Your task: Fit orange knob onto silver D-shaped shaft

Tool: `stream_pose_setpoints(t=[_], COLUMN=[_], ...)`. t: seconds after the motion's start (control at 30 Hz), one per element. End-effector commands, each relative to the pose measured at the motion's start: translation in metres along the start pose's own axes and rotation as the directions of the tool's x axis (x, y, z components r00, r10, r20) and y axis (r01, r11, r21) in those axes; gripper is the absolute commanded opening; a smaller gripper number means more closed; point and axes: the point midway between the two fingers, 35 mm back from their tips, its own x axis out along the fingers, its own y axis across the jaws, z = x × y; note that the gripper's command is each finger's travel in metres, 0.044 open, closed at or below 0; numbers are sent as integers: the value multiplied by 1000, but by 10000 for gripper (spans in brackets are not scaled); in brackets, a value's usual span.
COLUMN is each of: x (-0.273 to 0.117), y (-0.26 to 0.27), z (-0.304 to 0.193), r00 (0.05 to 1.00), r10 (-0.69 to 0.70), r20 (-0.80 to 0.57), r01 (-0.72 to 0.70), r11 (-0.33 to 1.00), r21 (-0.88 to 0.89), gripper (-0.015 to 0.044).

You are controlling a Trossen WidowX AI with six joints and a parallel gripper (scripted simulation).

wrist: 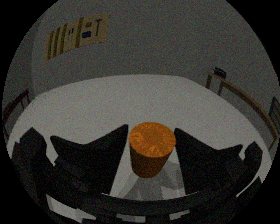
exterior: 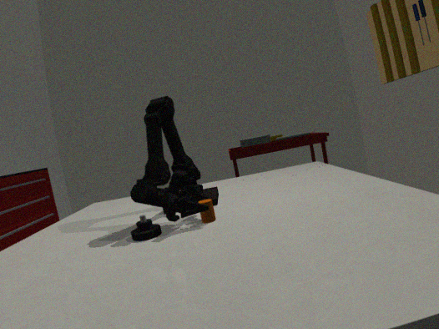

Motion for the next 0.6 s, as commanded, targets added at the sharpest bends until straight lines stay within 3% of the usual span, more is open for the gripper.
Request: stream_pose_setpoints(t=[0.0,0.17,0.4,0.57], x=[0,0,0,0], y=[0,0,0,0], z=[0,0,0,0], r00=[1000,1000,1000,1000], r10=[1,1,1,1], r20=[2,2,2,2], r01=[-1,-1,-1,-1], r11=[1000,1000,1000,1000], r21=[6,6,6,6], gripper=[260,260,440,440])
